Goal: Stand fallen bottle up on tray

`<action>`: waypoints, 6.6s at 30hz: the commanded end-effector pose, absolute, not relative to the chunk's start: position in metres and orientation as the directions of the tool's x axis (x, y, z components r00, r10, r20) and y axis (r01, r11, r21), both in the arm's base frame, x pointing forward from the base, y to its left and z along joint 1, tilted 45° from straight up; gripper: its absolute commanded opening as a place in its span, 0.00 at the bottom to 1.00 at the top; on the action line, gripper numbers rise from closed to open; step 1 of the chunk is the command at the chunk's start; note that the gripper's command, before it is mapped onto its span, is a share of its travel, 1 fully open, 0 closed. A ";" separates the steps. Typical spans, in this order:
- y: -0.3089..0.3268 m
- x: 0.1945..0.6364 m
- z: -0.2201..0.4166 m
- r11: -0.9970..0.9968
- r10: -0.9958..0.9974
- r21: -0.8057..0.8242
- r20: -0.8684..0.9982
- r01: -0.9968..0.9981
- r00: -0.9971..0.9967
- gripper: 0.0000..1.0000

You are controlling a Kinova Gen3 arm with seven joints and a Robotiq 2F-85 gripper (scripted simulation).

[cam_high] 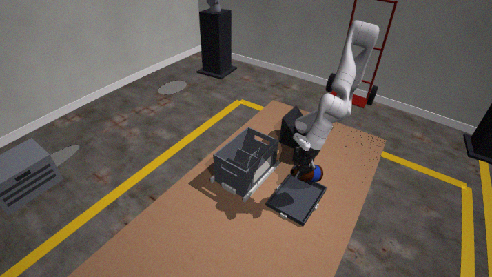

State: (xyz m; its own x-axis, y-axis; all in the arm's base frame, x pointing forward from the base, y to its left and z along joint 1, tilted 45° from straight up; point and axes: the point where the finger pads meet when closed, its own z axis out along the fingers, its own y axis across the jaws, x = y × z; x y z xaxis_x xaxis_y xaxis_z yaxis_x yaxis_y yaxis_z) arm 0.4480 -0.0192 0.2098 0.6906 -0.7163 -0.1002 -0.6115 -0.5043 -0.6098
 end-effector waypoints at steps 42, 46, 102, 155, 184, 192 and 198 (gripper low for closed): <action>-0.020 0.448 0.210 -0.504 -0.787 -0.610 0.031 -0.612 0.617 0.00; -0.020 0.448 0.211 -0.504 -0.789 -0.610 0.037 -0.612 0.613 0.00; -0.019 0.448 0.209 -0.504 -0.799 -0.607 0.058 -0.614 0.599 0.00; -0.019 0.447 0.211 -0.503 -0.839 -0.610 0.175 -0.612 0.516 0.00; -0.018 0.447 0.208 -0.505 -0.840 -0.606 0.180 -0.615 0.511 0.00; -0.016 0.446 0.204 -0.506 -0.843 -0.599 0.191 -0.620 0.503 0.00; -0.015 0.445 0.200 -0.508 -0.847 -0.593 0.212 -0.624 0.488 0.00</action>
State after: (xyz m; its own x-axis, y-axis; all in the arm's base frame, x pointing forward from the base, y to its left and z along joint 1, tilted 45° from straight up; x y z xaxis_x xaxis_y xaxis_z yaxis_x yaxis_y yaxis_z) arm 0.4453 -0.0280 0.1993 0.4677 -0.8626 0.1928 -0.6397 -0.4808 -0.5996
